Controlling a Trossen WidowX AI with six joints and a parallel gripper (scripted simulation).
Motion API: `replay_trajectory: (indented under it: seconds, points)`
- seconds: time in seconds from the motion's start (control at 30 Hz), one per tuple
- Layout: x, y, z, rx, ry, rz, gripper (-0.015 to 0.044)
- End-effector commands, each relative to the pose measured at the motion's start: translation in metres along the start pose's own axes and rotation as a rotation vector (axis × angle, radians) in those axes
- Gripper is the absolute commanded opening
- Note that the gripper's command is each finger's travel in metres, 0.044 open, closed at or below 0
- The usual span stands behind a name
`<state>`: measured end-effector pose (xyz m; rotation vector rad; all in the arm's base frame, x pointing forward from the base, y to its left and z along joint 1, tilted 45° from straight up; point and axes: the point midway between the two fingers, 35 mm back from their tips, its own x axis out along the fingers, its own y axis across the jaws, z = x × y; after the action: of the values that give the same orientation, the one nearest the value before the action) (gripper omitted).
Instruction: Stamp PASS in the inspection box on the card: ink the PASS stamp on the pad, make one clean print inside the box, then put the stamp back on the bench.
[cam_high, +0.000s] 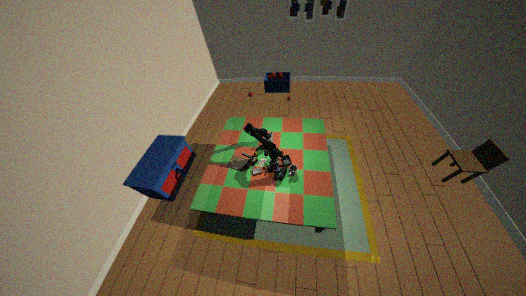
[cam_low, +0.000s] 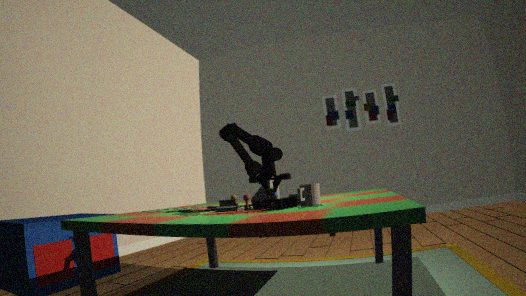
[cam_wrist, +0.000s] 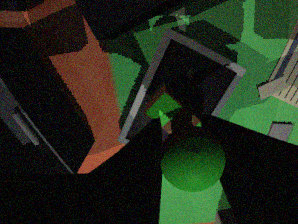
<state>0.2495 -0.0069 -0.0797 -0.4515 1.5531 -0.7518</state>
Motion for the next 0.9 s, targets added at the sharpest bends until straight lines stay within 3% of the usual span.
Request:
replay_trajectory:
  seconds: [0.0,0.87]
  points:
    - [0.0028,-0.0009,-0.0007,-0.003,-0.001,-0.005,0.0]
    - [0.0071,-0.001,-0.0007,0.001,-0.001,-0.005,0.0]
